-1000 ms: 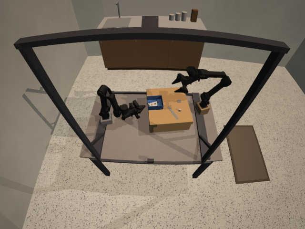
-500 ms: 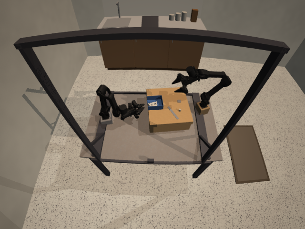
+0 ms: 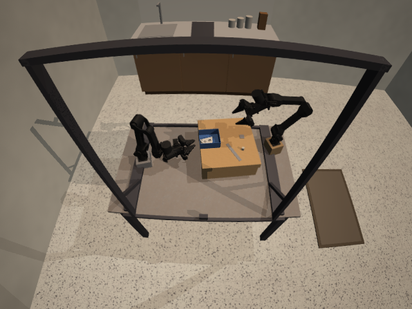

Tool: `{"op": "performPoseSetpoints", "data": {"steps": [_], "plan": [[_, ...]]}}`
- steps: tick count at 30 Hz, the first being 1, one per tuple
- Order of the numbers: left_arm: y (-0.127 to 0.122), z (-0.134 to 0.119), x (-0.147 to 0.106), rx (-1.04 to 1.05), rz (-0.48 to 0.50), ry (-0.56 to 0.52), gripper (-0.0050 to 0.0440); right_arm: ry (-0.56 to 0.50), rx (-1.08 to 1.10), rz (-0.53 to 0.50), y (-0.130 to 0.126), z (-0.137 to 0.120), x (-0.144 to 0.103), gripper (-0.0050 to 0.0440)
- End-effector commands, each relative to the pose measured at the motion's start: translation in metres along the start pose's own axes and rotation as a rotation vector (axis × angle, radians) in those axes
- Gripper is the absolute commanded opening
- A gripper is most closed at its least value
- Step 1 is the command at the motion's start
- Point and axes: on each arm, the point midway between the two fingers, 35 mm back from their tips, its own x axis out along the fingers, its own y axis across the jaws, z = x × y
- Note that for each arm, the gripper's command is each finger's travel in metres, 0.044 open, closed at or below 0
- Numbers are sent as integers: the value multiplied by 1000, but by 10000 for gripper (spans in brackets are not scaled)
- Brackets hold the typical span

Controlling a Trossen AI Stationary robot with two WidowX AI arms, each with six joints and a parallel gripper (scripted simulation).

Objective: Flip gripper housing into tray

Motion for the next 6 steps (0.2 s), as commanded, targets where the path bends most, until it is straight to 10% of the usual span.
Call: {"op": "performPoseSetpoints", "data": {"steps": [1,6], "plan": [[-6,0,0,-16,-14,-2,219,-19,5,3,0,5,-4,440],[-6,0,0,-16,-14,-2,219,-19,5,3,0,5,-4,440]]}}
